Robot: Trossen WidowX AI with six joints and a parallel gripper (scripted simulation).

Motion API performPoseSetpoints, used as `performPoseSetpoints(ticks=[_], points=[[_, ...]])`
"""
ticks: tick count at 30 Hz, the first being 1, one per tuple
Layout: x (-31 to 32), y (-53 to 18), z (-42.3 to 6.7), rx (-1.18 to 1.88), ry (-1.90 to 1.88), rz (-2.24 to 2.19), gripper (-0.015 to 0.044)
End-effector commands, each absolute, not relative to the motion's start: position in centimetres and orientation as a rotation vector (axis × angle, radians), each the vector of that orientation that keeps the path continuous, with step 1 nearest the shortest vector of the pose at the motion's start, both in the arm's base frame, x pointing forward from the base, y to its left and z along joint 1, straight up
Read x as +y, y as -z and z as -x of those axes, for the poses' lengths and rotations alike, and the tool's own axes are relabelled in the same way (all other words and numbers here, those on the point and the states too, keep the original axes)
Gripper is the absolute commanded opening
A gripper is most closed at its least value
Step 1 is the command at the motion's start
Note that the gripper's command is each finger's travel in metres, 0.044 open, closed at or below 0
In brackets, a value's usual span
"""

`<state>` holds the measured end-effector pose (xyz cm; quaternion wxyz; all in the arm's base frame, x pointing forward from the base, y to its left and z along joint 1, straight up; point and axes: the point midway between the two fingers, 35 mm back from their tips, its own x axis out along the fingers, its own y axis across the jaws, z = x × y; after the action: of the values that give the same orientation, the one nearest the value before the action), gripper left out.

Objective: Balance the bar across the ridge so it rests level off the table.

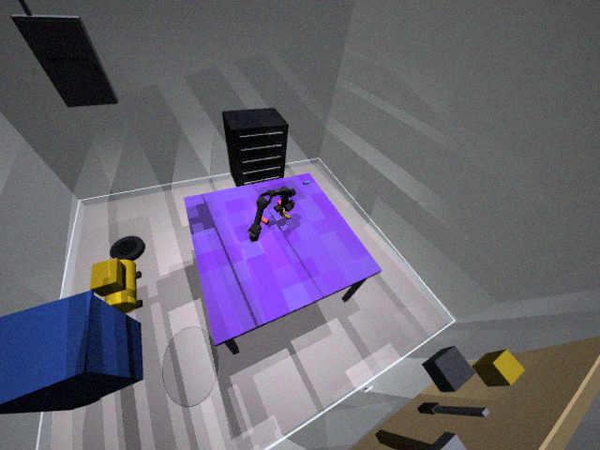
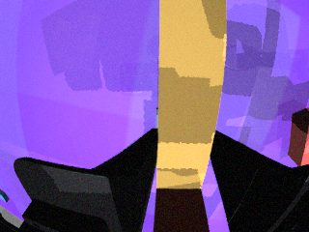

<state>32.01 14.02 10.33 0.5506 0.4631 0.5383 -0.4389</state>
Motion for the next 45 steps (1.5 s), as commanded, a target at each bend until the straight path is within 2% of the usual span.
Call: performPoseSetpoints(ticks=[1,33,39,45], points=[[13.99,-10.28,-31.99,1.273,1.043,-1.098,0.0],[14.02,-10.33,-32.01,1.274,1.039,-1.096,0.0],[14.02,-10.33,-32.01,1.274,1.039,-1.096,0.0157],[14.02,-10.33,-32.01,1.274,1.039,-1.096,0.0167]])
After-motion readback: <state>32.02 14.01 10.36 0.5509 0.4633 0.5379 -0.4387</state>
